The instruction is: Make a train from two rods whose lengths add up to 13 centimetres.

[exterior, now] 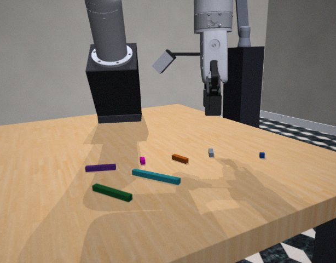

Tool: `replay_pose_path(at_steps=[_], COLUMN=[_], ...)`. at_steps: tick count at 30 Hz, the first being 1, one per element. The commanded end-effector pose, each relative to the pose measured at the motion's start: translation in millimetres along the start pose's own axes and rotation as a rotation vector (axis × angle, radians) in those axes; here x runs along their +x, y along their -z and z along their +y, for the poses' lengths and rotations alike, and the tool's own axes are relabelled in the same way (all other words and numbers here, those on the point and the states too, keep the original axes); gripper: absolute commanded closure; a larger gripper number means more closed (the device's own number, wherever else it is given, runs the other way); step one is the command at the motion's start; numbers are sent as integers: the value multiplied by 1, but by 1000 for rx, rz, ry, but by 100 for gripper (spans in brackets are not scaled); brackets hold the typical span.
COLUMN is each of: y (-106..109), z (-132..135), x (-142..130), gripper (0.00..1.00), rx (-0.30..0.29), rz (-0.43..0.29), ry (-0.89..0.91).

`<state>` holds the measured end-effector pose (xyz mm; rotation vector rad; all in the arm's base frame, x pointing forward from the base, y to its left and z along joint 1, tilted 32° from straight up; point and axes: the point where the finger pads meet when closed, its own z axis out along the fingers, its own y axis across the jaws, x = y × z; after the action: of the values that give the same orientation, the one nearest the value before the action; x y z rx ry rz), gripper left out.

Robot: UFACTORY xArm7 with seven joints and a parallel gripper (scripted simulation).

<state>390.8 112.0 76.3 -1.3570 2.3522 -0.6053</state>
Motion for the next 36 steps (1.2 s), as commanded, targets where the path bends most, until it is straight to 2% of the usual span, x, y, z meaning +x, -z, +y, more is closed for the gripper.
replay_pose_path(at_steps=[1, 11, 14, 22, 26, 28, 29, 36], y=[0, -4, -8, -13, -15, -15, -16, -19], z=[0, 1, 2, 2, 0, 0, -1, -6], x=[-1, 10, 22, 42, 50, 50, 56, 67], gripper=[0, 0, 0, 0, 0, 0, 0, 0], rx=[1, -21, -48, -96, -118, -118, -132, -158], rz=[-2, 22, 43, 63, 65, 65, 64, 54], ry=[1, 129, 286, 559, 698, 698, 797, 1011])
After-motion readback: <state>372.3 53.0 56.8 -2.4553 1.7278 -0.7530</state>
